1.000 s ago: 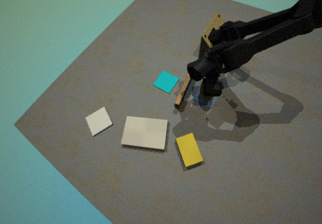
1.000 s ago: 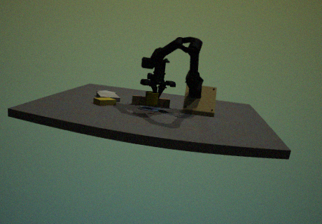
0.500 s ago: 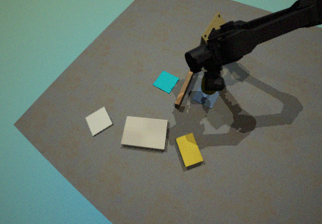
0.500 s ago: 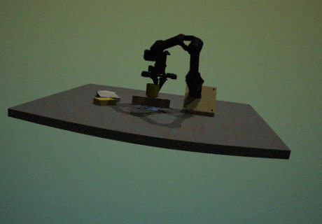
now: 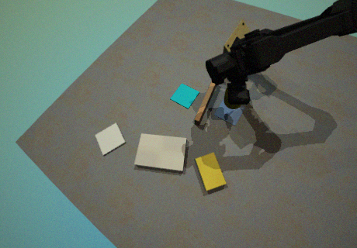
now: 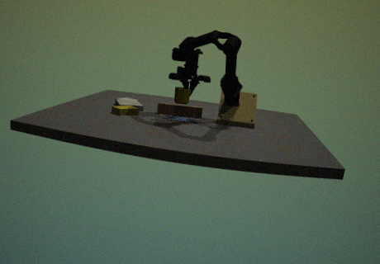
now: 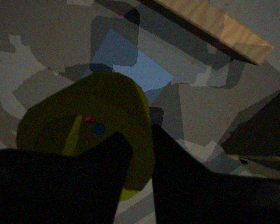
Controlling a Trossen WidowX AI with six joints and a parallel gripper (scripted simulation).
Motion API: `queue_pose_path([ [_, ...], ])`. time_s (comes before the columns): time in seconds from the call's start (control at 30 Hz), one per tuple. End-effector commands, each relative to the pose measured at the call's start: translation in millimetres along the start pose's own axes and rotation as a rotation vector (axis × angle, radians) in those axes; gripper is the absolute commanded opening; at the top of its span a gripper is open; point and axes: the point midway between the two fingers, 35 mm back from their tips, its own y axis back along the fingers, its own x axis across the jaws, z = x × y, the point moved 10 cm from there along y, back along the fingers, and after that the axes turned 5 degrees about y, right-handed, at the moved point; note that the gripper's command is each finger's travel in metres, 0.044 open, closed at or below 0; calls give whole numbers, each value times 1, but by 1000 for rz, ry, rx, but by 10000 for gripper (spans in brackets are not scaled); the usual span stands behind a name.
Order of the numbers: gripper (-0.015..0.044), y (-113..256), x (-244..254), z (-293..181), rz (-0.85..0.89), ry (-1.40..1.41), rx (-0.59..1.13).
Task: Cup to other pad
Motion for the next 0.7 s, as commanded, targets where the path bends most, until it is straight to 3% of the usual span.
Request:
queue_pose_path([
  [0.0,0,0,0,0,0,-2,0],
  [0.67,0,1,-11,23,-1,5,-6],
])
